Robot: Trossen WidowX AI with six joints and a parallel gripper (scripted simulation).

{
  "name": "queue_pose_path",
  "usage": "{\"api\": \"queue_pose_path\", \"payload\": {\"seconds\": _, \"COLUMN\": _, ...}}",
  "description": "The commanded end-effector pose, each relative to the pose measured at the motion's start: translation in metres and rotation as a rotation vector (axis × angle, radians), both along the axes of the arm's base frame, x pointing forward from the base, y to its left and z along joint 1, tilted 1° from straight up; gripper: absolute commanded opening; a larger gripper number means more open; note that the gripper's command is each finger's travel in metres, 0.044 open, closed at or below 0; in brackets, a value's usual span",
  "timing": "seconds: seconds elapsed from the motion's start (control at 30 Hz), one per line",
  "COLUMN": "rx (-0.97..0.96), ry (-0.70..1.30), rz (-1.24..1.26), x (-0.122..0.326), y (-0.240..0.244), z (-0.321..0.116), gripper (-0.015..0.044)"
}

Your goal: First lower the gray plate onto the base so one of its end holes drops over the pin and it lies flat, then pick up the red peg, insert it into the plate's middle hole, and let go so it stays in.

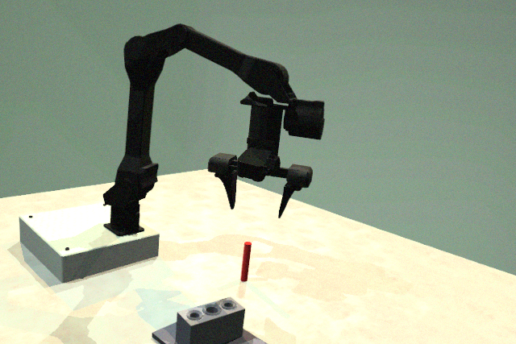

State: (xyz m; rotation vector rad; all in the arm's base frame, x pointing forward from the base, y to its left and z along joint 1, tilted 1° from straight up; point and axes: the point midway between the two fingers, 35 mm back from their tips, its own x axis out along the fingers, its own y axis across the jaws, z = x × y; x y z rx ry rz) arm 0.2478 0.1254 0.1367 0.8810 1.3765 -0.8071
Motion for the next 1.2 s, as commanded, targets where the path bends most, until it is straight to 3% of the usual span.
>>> {"api": "queue_pose_path", "payload": {"seconds": 0.0, "rx": -0.002, "ry": 0.006, "rz": 0.008, "x": -0.008, "y": 0.001, "z": -0.003, "gripper": 0.0440}}
{"api": "queue_pose_path", "payload": {"seconds": 0.17, "rx": -0.002, "ry": 0.006, "rz": 0.008, "x": -0.006, "y": 0.001, "z": -0.032, "gripper": 0.0440}}
{"api": "queue_pose_path", "payload": {"seconds": 1.17, "rx": -0.002, "ry": 0.006, "rz": 0.008, "x": -0.005, "y": 0.002, "z": -0.077, "gripper": 0.0440}}
